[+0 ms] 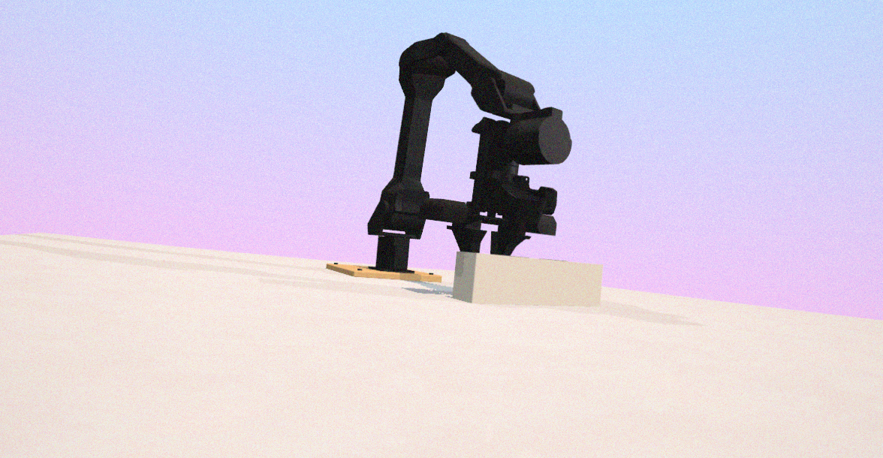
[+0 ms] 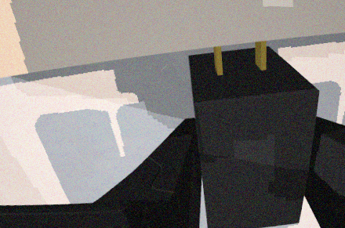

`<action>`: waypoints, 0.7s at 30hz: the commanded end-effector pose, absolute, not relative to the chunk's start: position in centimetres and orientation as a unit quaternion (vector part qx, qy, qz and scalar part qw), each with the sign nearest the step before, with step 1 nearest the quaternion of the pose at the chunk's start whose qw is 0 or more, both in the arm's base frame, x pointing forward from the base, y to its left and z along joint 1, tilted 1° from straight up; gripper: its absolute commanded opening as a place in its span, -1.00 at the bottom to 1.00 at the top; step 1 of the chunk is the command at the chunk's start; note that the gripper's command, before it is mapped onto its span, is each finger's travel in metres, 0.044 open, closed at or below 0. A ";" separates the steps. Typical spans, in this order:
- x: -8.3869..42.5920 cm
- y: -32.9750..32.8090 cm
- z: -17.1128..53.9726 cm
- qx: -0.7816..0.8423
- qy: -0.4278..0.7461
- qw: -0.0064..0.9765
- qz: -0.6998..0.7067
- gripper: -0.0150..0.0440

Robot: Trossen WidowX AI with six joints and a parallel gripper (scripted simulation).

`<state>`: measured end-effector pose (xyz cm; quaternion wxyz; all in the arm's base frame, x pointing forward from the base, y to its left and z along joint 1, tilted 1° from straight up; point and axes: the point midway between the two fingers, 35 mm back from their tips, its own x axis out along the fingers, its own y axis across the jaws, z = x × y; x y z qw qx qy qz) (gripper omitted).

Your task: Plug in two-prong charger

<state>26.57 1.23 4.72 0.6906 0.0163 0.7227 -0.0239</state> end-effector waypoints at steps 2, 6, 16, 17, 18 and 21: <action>26.7 1.1 4.8 0.014 0.723 0.691 -0.024 -0.49; 26.9 1.1 4.8 0.014 0.723 0.691 -0.024 -0.49; 27.2 1.1 4.8 0.014 0.723 0.691 -0.024 -0.49; 27.2 1.1 4.8 0.014 0.723 0.691 -0.024 -0.49; 27.2 1.1 4.8 0.014 0.723 0.691 -0.024 -0.49; 27.3 1.1 4.8 0.014 0.723 0.691 -0.024 -0.49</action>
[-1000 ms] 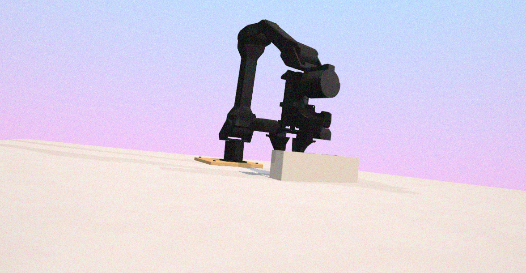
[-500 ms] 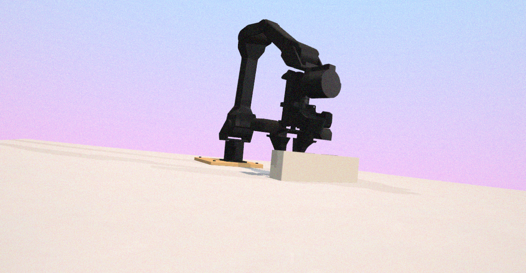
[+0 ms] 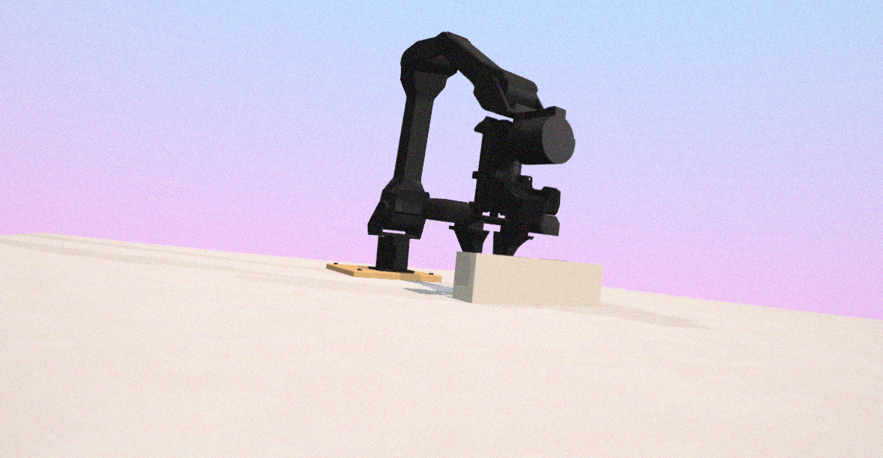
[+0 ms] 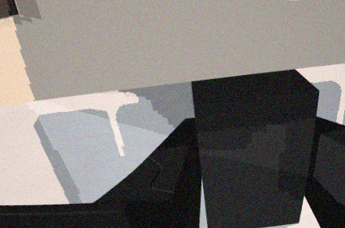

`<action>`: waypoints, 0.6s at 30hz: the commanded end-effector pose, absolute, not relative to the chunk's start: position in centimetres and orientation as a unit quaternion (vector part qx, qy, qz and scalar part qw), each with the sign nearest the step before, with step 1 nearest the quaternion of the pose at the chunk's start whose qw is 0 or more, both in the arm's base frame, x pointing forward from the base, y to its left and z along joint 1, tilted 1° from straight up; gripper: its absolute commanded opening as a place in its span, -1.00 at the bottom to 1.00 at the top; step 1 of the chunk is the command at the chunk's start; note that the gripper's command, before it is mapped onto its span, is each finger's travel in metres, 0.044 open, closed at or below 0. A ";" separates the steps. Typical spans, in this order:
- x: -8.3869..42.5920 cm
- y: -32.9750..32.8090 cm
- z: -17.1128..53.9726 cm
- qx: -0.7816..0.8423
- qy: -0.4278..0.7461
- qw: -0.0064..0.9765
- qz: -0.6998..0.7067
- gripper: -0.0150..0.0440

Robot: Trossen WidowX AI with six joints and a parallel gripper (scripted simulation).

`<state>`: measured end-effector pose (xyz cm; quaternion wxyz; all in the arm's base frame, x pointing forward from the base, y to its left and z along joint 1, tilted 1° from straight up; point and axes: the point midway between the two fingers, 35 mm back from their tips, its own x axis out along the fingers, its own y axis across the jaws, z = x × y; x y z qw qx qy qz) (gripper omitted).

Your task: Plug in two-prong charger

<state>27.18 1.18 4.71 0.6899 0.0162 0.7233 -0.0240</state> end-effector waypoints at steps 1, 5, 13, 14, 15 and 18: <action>27.4 1.1 4.8 0.014 0.723 0.691 -0.024 -0.49; 27.5 1.1 4.8 0.014 0.722 0.691 -0.024 -0.49; 27.8 1.1 4.8 0.014 0.722 0.691 -0.024 -0.49; 27.8 1.1 4.8 0.014 0.722 0.691 -0.024 -0.49; 27.8 1.1 4.8 0.014 0.722 0.691 -0.024 -0.49; 27.9 1.1 4.8 0.014 0.722 0.691 -0.024 -0.49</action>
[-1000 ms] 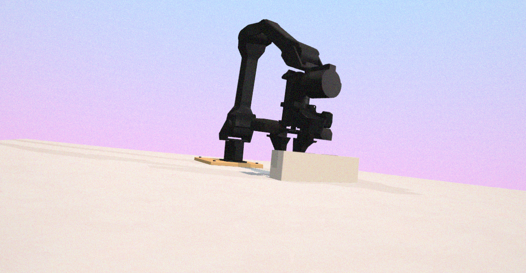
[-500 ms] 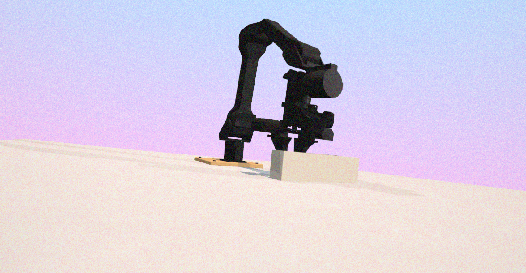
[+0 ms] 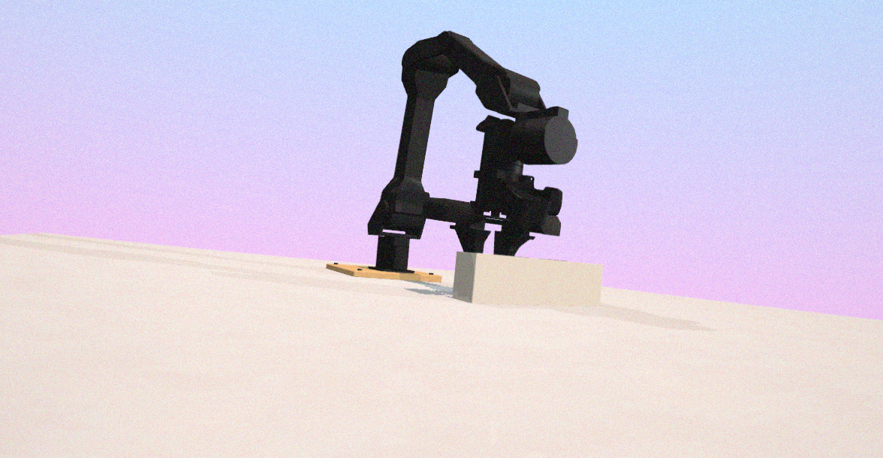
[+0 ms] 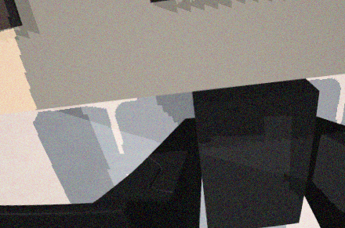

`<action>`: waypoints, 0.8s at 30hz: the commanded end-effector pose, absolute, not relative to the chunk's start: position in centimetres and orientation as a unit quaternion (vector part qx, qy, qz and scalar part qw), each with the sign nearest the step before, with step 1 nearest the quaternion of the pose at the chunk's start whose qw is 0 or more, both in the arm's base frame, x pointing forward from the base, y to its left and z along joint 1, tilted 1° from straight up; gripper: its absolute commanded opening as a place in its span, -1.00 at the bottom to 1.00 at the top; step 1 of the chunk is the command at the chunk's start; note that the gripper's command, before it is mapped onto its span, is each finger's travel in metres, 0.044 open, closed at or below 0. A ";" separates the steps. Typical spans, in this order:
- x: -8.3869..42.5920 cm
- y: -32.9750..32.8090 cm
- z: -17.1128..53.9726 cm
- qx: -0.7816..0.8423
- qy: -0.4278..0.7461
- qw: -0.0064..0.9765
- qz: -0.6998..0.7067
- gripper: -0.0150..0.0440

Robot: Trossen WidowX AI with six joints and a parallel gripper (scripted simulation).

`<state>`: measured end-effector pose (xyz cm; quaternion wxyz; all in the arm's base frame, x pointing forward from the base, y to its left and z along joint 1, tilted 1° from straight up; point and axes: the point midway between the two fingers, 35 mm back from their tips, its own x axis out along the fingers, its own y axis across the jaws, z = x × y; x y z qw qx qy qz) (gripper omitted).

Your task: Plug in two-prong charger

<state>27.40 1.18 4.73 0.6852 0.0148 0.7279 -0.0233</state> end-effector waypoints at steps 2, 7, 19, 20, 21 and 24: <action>28.0 1.1 4.8 0.014 0.722 0.691 -0.024 -0.49; 28.2 1.1 4.8 0.014 0.722 0.691 -0.024 -0.49; 28.7 1.0 4.8 0.014 0.722 0.691 -0.024 -0.49; 28.7 1.0 4.8 0.014 0.722 0.691 -0.024 -0.49; 28.8 1.0 4.8 0.014 0.722 0.691 -0.024 -0.49; 28.9 1.0 4.8 0.014 0.722 0.691 -0.024 -0.49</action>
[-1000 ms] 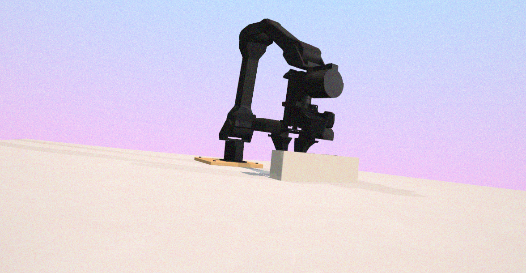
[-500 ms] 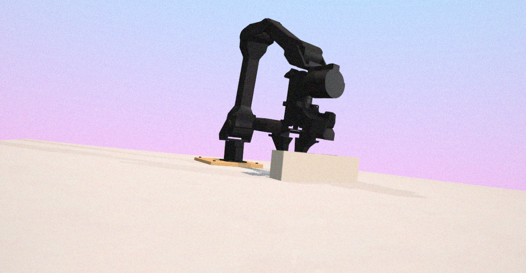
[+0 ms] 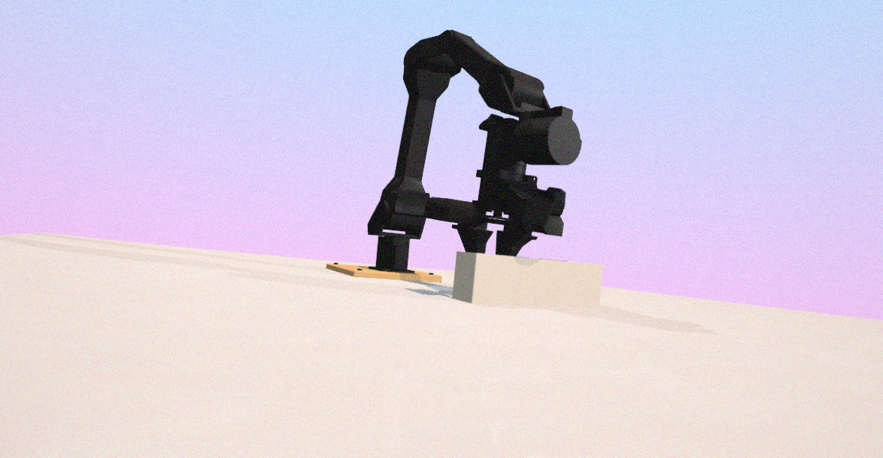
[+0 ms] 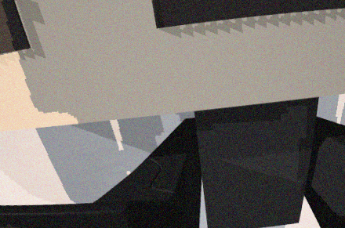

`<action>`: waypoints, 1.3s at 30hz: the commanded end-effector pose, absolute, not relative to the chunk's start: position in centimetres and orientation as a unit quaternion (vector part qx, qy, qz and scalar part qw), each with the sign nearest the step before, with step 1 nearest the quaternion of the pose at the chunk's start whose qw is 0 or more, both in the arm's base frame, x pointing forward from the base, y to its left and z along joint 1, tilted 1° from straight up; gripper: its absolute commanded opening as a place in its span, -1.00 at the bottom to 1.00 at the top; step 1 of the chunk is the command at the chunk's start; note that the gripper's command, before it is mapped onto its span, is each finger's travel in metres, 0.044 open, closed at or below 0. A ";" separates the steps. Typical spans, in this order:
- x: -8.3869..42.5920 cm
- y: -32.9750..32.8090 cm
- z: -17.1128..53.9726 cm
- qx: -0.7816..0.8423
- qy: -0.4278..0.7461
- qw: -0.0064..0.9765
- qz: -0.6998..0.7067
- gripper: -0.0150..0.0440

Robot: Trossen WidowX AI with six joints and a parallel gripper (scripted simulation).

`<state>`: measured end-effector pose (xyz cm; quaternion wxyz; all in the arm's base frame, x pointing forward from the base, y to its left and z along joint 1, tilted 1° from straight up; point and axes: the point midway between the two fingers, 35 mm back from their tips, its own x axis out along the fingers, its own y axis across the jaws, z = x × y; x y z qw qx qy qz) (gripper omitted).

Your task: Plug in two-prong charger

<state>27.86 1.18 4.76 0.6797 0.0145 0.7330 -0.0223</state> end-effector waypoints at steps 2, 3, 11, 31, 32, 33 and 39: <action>29.0 1.0 4.8 0.014 0.722 0.691 -0.024 -0.49; 29.0 1.0 4.8 0.014 0.722 0.691 -0.024 -0.49; 29.2 1.0 4.8 0.014 0.722 0.691 -0.024 -0.49; 28.3 1.1 4.7 0.014 0.734 0.679 -0.022 -0.31; 28.3 1.1 4.7 0.014 0.734 0.679 -0.022 -0.22; 28.3 1.1 4.7 0.014 0.734 0.679 -0.022 -0.14; 28.3 1.1 4.7 0.014 0.734 0.679 -0.022 0.40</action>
